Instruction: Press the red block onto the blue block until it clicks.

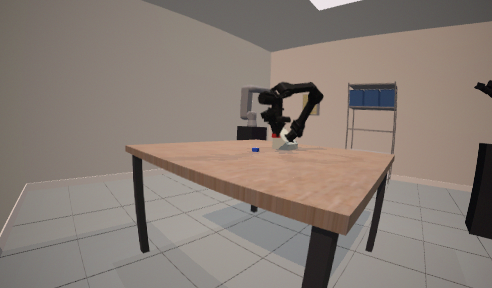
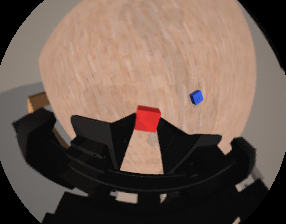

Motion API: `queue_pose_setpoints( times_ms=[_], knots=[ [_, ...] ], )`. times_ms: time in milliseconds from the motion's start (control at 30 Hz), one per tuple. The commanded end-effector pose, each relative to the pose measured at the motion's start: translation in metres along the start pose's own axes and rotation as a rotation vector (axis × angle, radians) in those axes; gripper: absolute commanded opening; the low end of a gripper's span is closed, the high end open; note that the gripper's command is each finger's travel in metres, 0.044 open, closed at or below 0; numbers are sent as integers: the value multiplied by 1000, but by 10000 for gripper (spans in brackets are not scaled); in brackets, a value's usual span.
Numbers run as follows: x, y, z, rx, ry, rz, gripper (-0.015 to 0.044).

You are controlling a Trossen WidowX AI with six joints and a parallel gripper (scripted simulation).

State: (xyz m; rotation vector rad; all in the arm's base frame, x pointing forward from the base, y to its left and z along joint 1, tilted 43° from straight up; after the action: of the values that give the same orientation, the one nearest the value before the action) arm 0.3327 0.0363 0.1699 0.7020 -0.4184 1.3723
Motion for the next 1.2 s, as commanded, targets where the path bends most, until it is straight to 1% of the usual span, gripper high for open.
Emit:
queue_pose_setpoints(
  times_ms=[0,100,200,700,1167],
  knots=[
    [1,2,17,-2,3,6,0],
    [1,4,28,-1,1,6,0],
    [-2,3,28,-1,2,20,0],
    [-67,-15,5,-3,10,329,0],
    [-125,-17,-16,1,20,578,0]
  ],
)
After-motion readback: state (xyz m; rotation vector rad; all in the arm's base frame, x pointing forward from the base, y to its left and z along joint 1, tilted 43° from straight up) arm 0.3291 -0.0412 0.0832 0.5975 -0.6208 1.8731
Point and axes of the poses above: the point midway between the two fingers, 35 mm back from their tips, its own z axis back along the fingers, its own x axis across the jaws, y = z × x, the point moved 8 cm from there along z, back along the fingers, and after that the axes turned 12 degrees about z, right-handed, at the moved point
